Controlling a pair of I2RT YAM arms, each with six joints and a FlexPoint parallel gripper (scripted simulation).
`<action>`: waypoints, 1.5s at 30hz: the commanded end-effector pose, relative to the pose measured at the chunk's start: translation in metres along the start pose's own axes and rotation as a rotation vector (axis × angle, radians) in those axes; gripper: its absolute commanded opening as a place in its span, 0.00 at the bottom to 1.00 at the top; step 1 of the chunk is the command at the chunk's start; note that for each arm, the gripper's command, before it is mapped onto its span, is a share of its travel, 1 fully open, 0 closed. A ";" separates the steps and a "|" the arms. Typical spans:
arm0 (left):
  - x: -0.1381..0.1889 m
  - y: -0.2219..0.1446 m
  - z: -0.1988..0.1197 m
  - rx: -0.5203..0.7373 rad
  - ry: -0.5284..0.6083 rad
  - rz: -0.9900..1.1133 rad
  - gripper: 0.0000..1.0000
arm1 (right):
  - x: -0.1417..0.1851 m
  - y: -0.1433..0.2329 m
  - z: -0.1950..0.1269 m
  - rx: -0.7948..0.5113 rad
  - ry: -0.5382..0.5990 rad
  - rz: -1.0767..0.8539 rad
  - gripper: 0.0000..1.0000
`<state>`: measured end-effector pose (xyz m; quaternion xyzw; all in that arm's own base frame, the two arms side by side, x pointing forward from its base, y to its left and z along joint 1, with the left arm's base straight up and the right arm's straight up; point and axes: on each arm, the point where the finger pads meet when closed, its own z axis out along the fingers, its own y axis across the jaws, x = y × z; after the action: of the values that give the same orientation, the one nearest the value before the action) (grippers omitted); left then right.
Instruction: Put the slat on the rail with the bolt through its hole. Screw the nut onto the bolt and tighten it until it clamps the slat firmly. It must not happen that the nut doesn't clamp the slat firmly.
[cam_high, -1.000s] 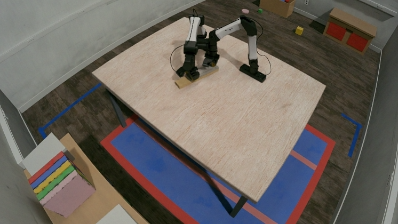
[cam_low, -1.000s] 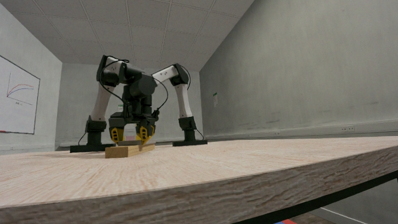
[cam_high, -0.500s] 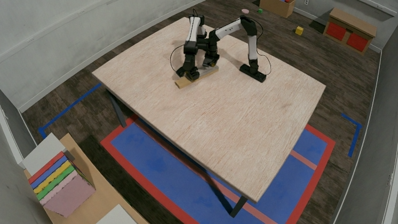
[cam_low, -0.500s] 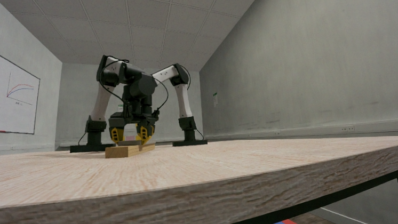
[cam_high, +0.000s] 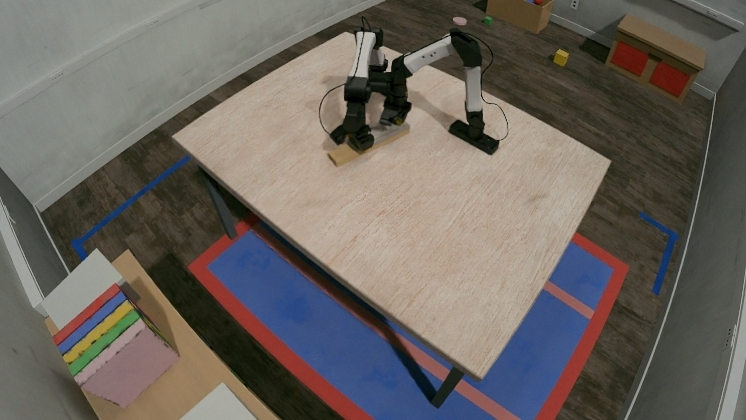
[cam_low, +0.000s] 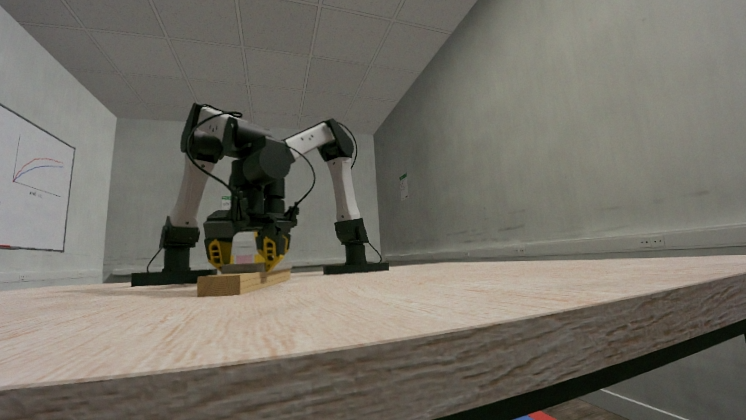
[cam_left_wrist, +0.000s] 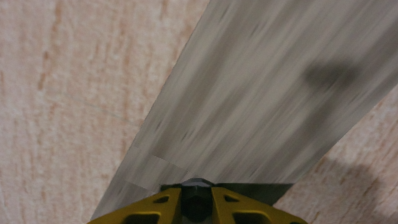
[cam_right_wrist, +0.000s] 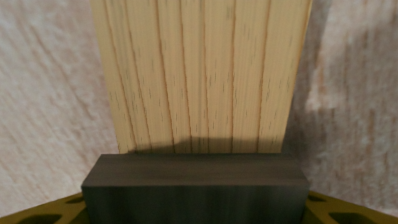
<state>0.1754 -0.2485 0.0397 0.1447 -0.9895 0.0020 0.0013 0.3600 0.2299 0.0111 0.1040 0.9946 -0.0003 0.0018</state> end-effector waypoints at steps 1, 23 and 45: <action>-0.002 -0.006 -0.004 0.025 -0.011 0.030 0.11 | -0.002 0.004 -0.007 -0.016 -0.016 0.003 0.67; 0.000 -0.001 -0.001 0.002 0.000 0.319 0.11 | -0.002 0.004 -0.007 -0.016 -0.016 0.003 0.67; -0.001 -0.002 -0.003 0.010 -0.006 0.321 0.11 | -0.002 0.004 -0.007 -0.016 -0.016 0.003 0.67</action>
<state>0.1753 -0.2486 0.0397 -0.0199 -0.9998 0.0022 0.0008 0.3599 0.2300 0.0110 0.1040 0.9946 -0.0001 0.0017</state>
